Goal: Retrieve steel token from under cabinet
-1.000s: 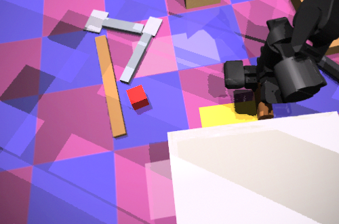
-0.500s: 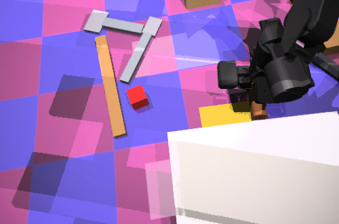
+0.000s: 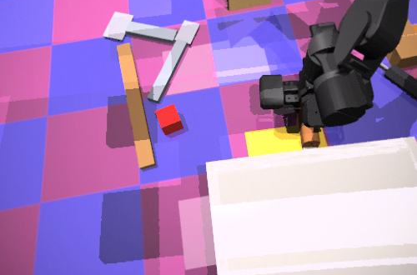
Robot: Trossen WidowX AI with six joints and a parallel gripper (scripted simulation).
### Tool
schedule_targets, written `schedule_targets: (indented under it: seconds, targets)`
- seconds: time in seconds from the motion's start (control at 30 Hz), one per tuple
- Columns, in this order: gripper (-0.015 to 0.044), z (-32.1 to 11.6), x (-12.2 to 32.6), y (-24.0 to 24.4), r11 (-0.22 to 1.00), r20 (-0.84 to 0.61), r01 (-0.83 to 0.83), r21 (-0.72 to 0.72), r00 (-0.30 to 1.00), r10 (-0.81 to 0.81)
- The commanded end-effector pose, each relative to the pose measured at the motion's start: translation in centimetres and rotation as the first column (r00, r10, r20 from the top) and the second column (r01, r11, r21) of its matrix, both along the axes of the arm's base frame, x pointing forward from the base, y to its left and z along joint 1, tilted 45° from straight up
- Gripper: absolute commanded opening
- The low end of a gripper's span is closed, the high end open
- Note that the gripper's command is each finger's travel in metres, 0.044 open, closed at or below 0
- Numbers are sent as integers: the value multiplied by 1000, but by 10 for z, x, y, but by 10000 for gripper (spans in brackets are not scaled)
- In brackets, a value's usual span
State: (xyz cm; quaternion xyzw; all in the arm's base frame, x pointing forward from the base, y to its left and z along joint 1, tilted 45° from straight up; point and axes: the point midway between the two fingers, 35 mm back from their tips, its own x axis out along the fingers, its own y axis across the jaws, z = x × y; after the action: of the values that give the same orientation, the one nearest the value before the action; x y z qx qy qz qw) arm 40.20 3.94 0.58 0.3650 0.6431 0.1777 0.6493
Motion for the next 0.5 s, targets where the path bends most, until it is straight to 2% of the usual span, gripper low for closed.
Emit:
schedule_targets:
  seconds: [0.0,0.47]
  targets:
    - [0,-6,-2,-4,1000,-6,2,-7,1000,-2]
    - [0,-5,-7,-2,1000,-7,2,-6,1000,-2]
